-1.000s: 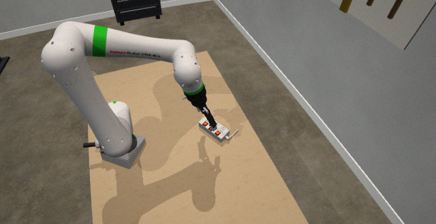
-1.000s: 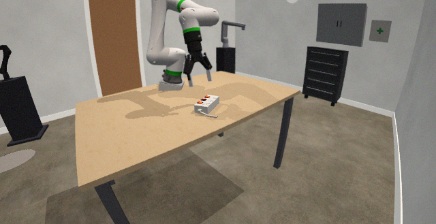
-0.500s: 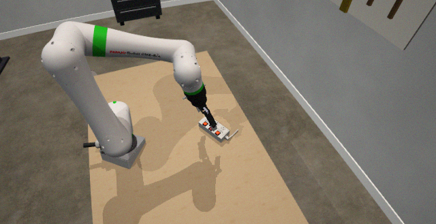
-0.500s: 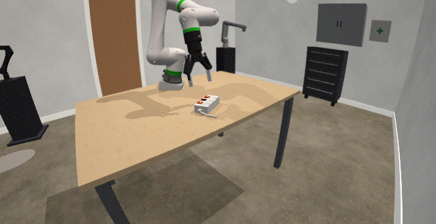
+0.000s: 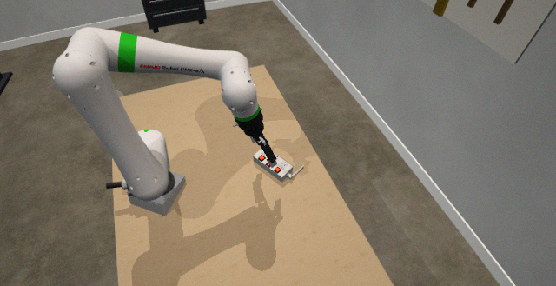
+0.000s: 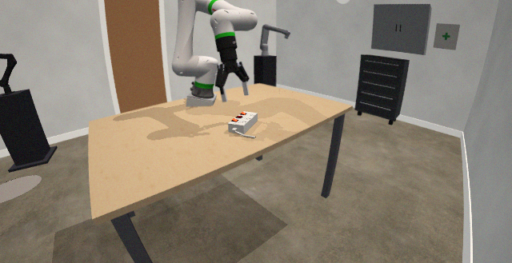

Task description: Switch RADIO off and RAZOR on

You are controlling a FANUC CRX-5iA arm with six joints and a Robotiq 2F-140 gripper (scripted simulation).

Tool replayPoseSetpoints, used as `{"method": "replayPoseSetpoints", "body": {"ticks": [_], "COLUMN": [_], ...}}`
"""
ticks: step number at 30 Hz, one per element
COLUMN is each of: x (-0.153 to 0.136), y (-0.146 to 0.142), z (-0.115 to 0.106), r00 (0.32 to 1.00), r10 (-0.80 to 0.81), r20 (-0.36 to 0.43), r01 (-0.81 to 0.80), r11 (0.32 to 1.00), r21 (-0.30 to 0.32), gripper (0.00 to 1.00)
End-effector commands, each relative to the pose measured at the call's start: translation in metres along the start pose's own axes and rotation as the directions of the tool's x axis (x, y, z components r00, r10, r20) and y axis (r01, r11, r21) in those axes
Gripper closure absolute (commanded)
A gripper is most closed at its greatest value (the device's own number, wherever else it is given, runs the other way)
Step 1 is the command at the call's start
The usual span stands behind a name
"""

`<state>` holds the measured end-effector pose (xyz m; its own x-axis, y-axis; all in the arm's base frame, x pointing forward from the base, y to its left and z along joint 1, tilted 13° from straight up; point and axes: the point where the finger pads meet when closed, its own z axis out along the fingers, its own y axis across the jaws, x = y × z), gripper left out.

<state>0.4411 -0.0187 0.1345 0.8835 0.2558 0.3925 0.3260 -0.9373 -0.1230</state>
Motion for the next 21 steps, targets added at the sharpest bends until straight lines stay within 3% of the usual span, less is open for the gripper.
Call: {"method": "replayPoseSetpoints", "body": {"ticks": [1,11,14,21], "x": [0.0,0.005,0.044,0.07], "y": [0.0,0.0,0.001,0.004], "z": [0.0,-0.002,-0.015,-0.024], "r00": [1.0,1.0,0.989,0.967], "r10": [0.0,0.011,0.095,0.161], "r20": [0.0,0.013,0.118,0.197], "r01": [0.0,-0.011,-0.096,-0.162], "r11": [1.0,1.0,0.995,0.987], "r21": [0.0,0.002,0.006,-0.011], "gripper": [0.0,0.0,0.0,0.0]}}
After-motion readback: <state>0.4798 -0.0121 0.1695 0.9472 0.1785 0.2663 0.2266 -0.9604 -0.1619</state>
